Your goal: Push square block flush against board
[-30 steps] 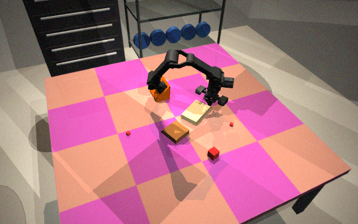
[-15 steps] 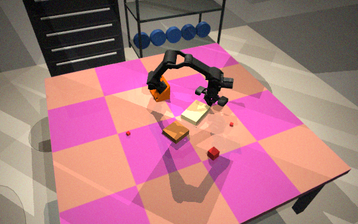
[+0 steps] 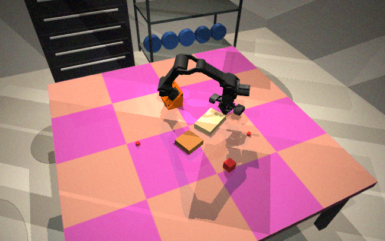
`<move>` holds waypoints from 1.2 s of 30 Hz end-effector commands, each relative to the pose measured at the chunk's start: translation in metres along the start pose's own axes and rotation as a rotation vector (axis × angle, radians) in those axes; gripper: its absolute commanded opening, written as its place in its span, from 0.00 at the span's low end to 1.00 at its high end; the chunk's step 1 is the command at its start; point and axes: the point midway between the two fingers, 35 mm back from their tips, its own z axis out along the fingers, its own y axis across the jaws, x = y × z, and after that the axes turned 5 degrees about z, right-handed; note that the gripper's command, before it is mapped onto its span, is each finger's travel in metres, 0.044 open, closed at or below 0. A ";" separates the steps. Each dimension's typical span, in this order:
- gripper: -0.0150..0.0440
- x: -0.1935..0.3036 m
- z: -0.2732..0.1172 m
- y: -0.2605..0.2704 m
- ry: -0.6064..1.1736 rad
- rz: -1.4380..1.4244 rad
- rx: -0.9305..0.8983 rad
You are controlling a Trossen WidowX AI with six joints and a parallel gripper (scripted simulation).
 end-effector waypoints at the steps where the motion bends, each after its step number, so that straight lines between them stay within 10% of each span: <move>1: 0.25 0.005 0.002 0.000 0.007 -0.005 -0.002; 36: 0.25 0.032 0.001 -0.004 0.008 -0.005 -0.002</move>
